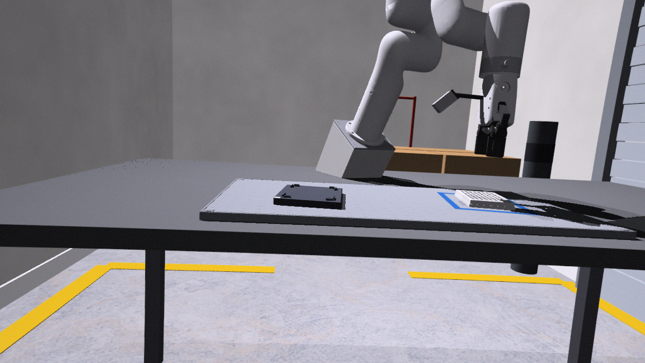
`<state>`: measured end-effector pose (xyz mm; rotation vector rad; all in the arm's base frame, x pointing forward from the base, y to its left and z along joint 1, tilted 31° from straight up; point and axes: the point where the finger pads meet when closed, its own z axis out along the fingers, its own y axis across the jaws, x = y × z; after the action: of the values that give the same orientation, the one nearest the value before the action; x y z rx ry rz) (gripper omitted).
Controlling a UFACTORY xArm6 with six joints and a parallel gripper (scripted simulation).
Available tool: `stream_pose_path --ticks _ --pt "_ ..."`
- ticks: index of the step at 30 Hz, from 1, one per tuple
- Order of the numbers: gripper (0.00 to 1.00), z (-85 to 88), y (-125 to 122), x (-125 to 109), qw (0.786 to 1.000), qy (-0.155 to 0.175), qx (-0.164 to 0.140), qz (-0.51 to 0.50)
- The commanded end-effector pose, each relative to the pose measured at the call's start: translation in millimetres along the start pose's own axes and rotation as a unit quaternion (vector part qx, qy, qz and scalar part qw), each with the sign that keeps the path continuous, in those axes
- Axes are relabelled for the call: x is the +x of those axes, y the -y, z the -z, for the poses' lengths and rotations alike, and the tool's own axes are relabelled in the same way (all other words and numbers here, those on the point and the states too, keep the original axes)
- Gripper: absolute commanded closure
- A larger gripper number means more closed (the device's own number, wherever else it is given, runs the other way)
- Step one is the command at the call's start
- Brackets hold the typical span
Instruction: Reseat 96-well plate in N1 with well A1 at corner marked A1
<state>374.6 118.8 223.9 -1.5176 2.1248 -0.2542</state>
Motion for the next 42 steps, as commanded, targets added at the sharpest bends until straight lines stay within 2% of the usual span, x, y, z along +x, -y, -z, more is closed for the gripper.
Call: stream_pose_path --ticks 1,10,21,23,30,38,40,42 --pt "0.00 -9.2 0.9 -0.9 0.999 0.009 -0.006 0.047" --pt "0.00 -9.2 0.9 -0.9 0.987 0.010 -0.005 0.163" --pt "0.00 -9.2 1.0 -0.9 0.940 0.010 -0.003 0.340" --pt "0.00 -9.2 1.0 -0.9 0.940 0.010 -0.003 0.340" --pt "0.00 -9.2 1.0 -0.9 0.894 0.011 -0.002 0.447" --pt "0.00 -9.2 1.0 -0.9 0.827 0.011 0.000 0.562" --pt "0.00 -9.2 1.0 -0.9 0.827 0.011 0.000 0.562" --pt "0.00 -9.2 1.0 -0.9 0.808 0.011 0.000 0.589"
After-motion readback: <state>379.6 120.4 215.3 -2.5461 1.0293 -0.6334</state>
